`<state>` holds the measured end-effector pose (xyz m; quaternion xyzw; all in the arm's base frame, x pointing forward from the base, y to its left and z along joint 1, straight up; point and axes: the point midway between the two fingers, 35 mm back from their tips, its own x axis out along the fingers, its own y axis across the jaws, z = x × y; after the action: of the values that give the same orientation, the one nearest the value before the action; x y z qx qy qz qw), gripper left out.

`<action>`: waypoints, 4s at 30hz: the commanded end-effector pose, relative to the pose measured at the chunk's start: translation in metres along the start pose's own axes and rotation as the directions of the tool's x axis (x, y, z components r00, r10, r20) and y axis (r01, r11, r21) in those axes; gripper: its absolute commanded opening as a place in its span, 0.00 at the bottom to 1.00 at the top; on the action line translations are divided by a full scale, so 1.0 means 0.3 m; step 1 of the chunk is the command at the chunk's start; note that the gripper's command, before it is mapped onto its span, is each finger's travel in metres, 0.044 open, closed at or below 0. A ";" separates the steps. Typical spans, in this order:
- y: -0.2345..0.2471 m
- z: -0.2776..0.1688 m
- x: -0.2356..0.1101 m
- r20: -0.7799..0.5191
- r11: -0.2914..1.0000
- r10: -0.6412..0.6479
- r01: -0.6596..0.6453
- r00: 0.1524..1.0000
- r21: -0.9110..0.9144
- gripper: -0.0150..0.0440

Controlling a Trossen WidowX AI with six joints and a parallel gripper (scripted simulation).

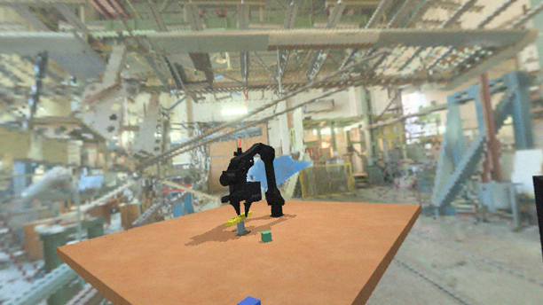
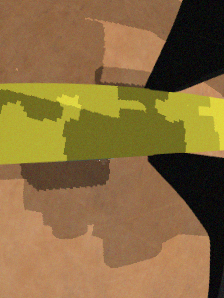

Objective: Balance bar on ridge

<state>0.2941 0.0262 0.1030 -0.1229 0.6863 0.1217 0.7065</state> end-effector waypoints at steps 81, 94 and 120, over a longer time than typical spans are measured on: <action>0.001 -0.003 -0.003 -0.004 1.000 0.001 -0.001 1.000 0.000 0.25; 0.001 -0.003 -0.003 -0.004 1.000 0.001 -0.001 1.000 0.000 0.25; 0.001 -0.003 -0.003 -0.004 1.000 0.001 -0.001 1.000 0.000 0.54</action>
<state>0.2933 0.0261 0.1040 -0.1227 0.6880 0.1219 0.7048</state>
